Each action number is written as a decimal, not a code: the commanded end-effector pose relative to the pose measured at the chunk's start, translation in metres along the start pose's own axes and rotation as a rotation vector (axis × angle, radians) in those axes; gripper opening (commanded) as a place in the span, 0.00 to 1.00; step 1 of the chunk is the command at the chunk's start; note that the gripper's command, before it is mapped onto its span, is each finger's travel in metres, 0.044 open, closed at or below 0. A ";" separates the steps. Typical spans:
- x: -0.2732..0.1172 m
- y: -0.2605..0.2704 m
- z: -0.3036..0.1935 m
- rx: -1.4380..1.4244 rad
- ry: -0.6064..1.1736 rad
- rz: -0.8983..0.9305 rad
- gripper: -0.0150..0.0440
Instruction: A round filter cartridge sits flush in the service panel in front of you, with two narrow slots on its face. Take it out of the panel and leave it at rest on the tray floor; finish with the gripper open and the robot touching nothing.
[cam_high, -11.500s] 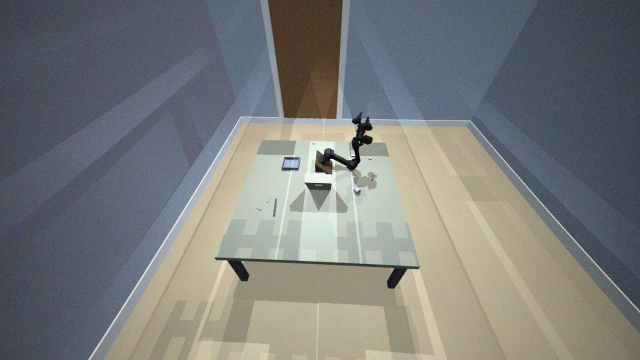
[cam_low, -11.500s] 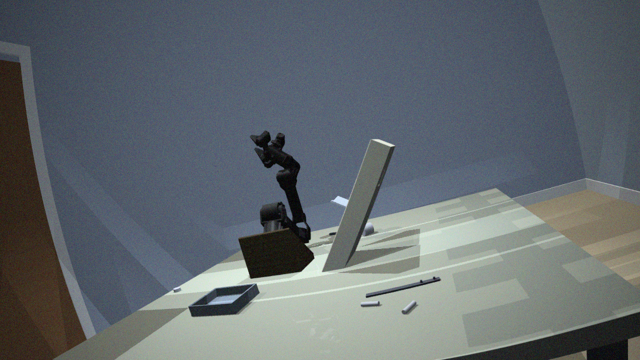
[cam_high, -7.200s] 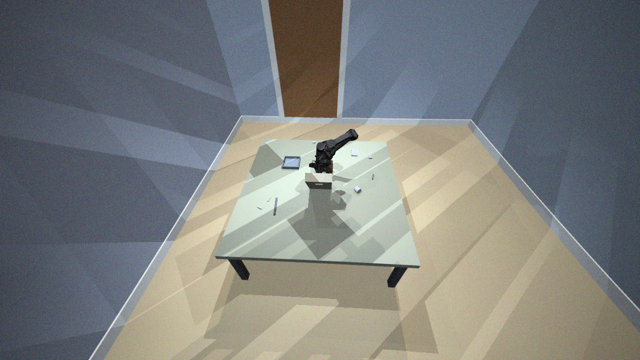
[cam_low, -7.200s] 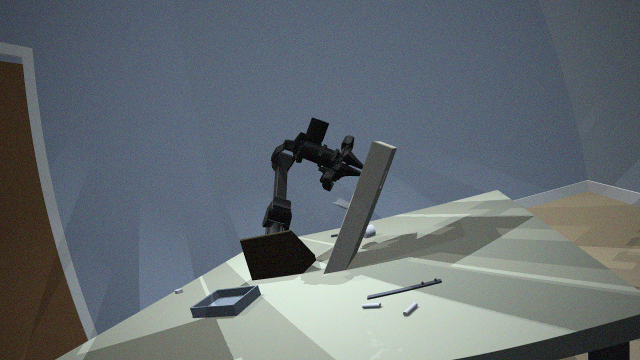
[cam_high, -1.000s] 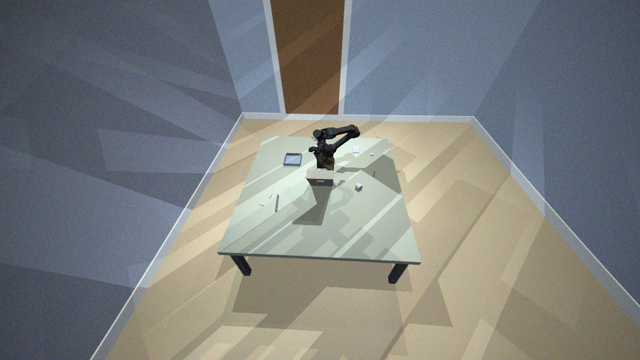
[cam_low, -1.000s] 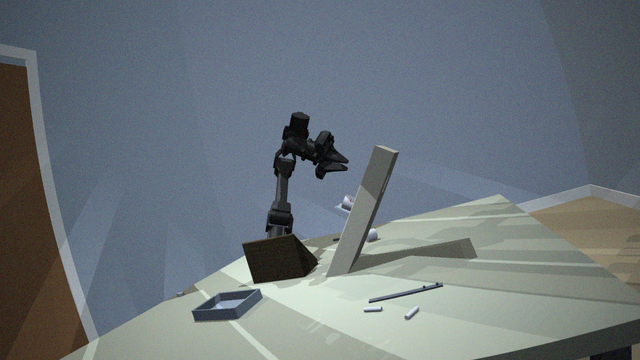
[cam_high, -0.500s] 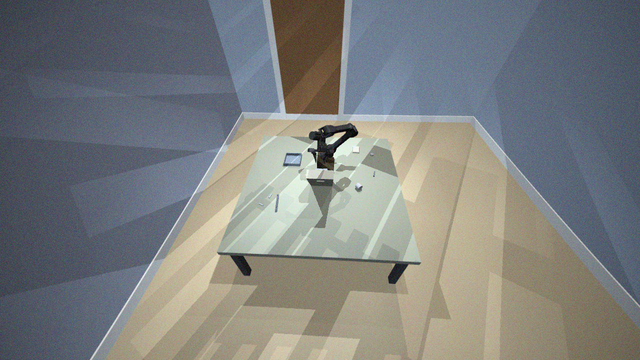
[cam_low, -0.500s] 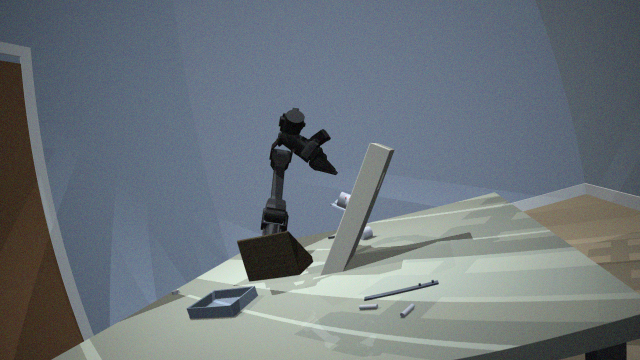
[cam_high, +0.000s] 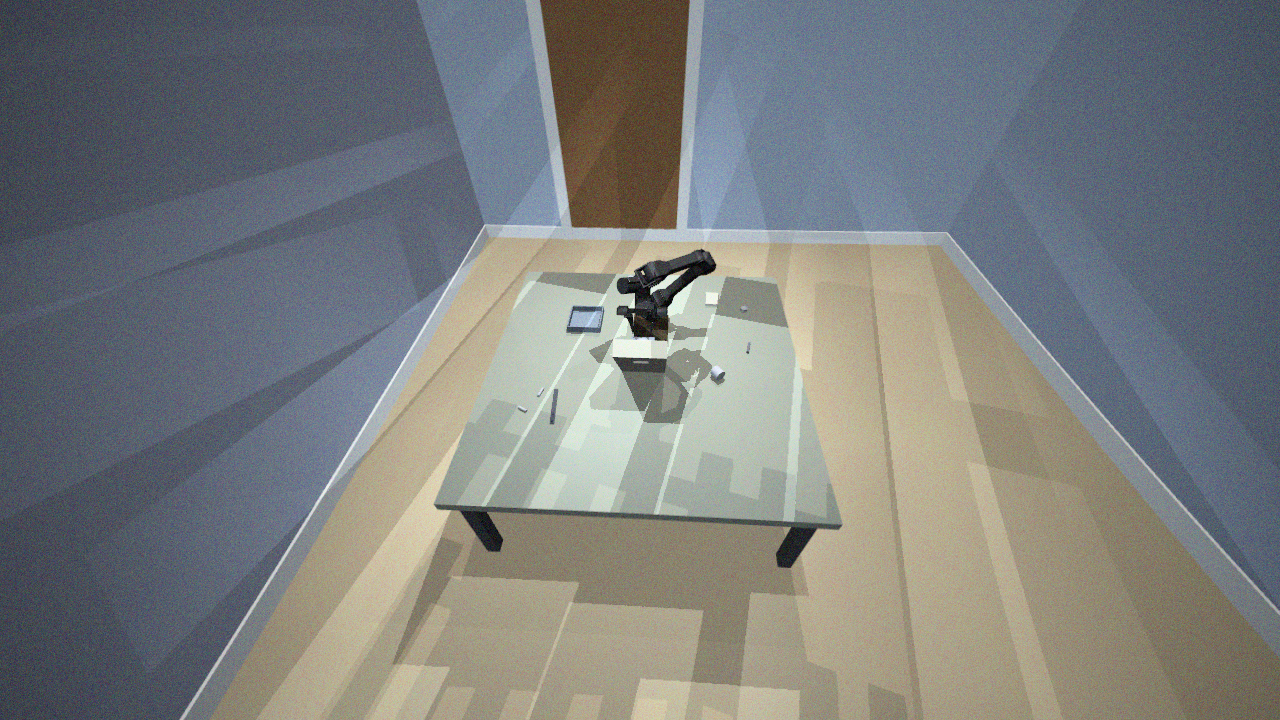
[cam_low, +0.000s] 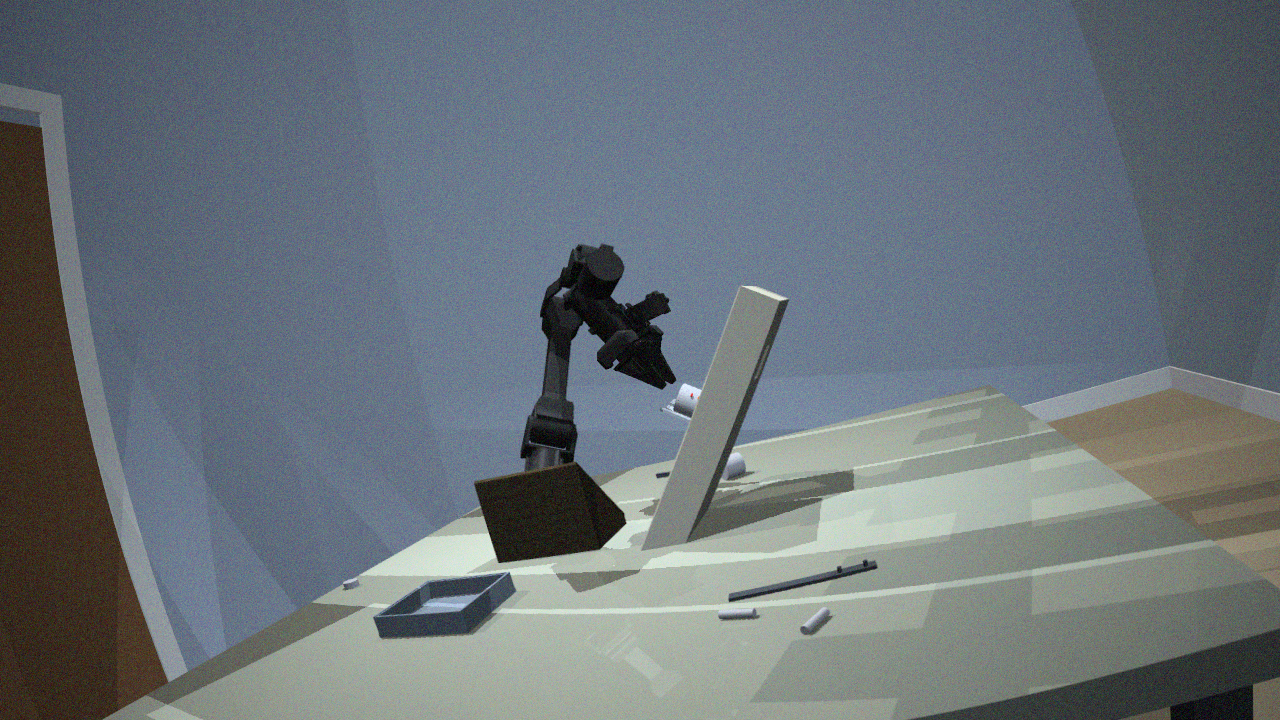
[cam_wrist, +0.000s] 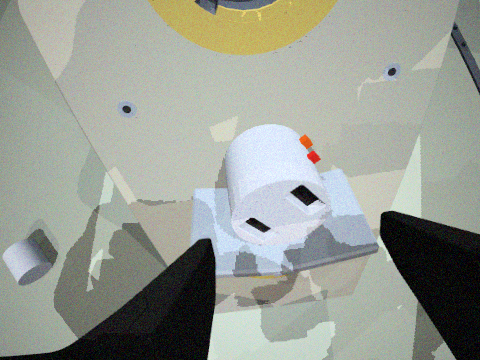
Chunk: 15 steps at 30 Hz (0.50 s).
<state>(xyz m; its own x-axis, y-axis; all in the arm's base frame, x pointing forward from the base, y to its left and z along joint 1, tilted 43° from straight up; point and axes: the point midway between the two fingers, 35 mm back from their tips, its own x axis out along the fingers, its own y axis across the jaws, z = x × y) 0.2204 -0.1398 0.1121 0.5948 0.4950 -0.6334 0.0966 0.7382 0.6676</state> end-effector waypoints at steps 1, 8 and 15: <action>0.006 0.000 -0.001 0.004 0.003 -0.002 0.77; 0.017 0.000 -0.001 0.004 0.003 -0.002 0.77; 0.029 0.000 -0.001 0.003 0.002 -0.001 0.77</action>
<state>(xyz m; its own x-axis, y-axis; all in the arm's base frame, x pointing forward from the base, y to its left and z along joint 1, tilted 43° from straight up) 0.2344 -0.1281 0.0962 0.5913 0.4930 -0.6382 0.0995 0.7407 0.6644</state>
